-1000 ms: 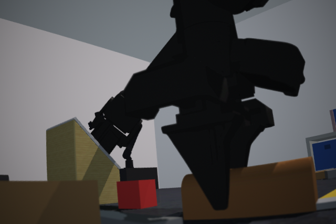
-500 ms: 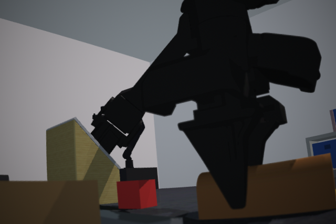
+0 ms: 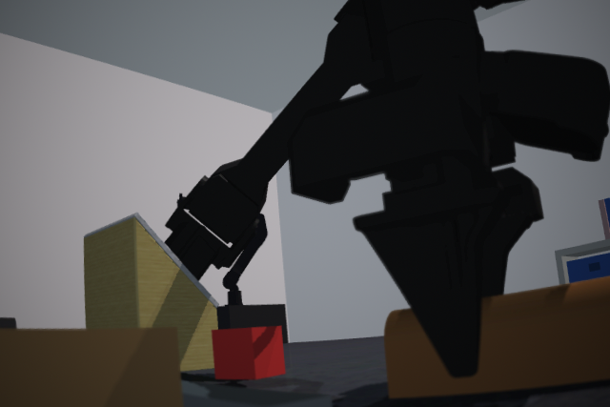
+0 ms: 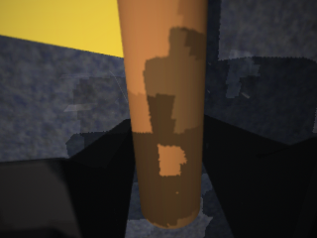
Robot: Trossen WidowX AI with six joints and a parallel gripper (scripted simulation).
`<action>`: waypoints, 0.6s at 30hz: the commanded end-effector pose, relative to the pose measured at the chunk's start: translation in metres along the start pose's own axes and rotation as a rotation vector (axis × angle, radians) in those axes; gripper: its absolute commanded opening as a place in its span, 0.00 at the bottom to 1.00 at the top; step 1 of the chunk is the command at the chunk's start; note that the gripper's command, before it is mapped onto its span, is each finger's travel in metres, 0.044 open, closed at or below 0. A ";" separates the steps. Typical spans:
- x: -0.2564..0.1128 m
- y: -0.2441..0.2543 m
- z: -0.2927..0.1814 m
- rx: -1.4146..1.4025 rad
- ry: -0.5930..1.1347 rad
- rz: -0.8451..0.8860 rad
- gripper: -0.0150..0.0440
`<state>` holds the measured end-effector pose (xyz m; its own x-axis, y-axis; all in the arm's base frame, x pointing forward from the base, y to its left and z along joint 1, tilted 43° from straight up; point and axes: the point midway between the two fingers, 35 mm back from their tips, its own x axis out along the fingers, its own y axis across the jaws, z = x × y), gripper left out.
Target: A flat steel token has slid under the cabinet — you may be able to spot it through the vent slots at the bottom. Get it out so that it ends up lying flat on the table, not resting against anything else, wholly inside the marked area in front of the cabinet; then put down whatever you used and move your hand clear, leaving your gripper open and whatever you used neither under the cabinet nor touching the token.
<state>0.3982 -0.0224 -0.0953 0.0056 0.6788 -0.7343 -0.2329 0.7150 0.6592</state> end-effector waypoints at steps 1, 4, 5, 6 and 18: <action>0.000 -0.001 0.005 0.001 0.000 -0.002 0.25; 0.000 -0.001 0.008 0.001 0.000 -0.002 0.25; 0.000 -0.001 0.009 0.001 0.000 -0.002 0.25; 0.000 -0.001 0.010 0.001 -0.001 -0.002 0.25; 0.001 0.006 0.016 0.001 -0.001 -0.002 0.25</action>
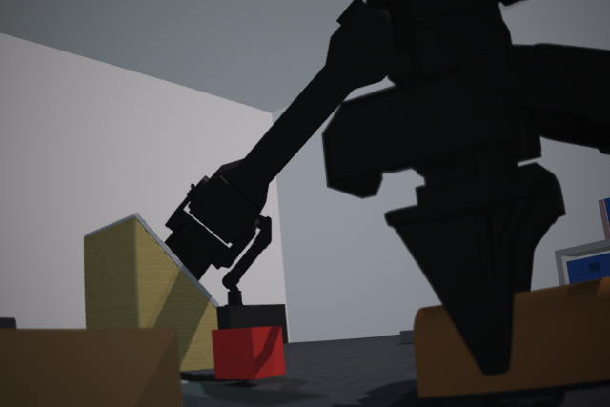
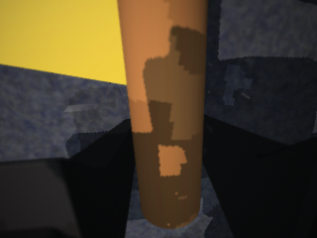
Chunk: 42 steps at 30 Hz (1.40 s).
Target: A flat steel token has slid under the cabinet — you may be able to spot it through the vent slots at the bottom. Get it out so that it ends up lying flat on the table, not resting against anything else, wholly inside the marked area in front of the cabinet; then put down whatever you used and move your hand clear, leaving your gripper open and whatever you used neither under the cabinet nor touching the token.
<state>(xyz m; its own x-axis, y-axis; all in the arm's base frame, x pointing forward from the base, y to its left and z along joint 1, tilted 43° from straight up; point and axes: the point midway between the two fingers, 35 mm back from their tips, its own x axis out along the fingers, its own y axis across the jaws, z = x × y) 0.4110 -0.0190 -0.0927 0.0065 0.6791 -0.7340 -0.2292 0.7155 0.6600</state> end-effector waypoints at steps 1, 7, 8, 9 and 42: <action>0.001 0.006 0.002 -0.003 0.000 -0.002 0.25; 0.001 0.013 0.002 -0.003 0.000 -0.001 0.25; 0.001 0.014 0.002 -0.003 0.000 -0.001 0.25; 0.001 0.015 0.002 -0.003 0.000 -0.001 0.25; 0.002 0.022 -0.013 -0.002 0.001 -0.001 0.25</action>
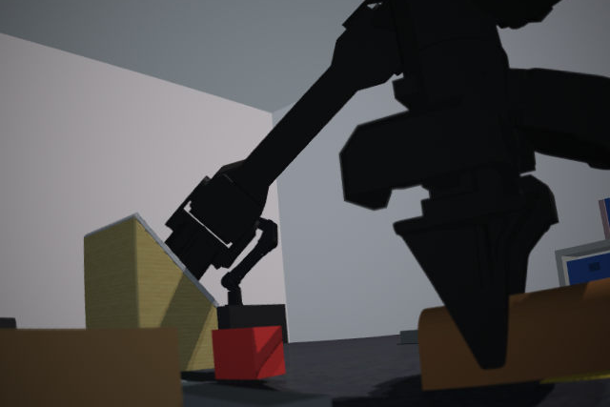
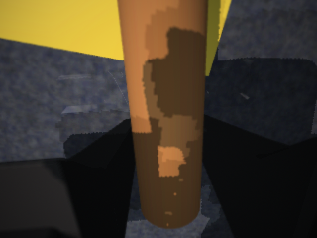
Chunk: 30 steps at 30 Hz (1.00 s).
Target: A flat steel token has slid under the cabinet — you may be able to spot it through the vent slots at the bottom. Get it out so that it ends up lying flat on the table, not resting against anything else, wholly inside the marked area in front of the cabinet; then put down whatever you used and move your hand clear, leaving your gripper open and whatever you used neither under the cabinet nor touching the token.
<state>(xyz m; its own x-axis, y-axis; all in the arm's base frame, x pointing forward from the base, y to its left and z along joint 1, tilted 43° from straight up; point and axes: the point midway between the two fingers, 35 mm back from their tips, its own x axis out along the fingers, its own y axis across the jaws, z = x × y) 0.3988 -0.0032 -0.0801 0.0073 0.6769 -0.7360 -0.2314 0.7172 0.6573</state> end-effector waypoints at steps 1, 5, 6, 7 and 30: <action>0.001 0.000 -0.006 0.000 0.001 0.002 0.25; 0.001 0.000 -0.010 0.000 0.002 0.002 0.25; 0.001 0.000 -0.011 0.000 0.002 0.002 0.25; 0.001 0.000 -0.012 0.000 0.002 0.002 0.25; 0.001 -0.001 -0.036 0.001 0.003 0.002 0.25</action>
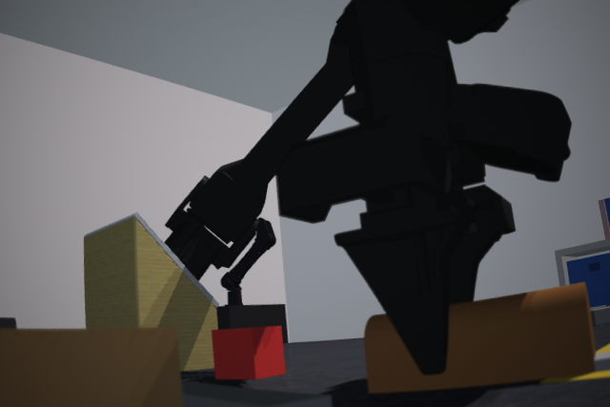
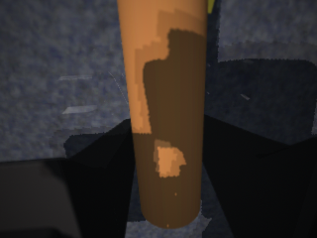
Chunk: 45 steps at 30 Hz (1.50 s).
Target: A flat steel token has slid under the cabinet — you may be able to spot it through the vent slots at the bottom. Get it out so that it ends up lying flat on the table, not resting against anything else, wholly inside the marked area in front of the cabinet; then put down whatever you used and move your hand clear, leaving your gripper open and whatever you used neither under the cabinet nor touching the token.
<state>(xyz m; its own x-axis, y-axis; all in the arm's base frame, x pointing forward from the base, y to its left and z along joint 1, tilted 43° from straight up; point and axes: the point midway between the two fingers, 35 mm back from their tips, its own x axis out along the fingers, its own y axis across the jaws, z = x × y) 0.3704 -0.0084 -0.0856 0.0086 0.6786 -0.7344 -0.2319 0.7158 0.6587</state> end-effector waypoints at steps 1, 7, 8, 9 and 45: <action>0.001 0.000 -0.008 0.002 0.005 0.000 0.25; 0.001 0.000 -0.014 0.002 0.005 0.000 0.25; 0.001 0.000 -0.015 0.002 0.005 0.000 0.25; 0.001 0.000 -0.017 0.002 0.005 0.000 0.25; 0.001 -0.002 -0.060 0.004 0.007 -0.001 0.25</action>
<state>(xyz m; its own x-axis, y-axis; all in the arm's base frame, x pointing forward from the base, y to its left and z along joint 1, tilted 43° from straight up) 0.3205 -0.0182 -0.0954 0.0068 0.6768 -0.7362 -0.2317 0.7172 0.6572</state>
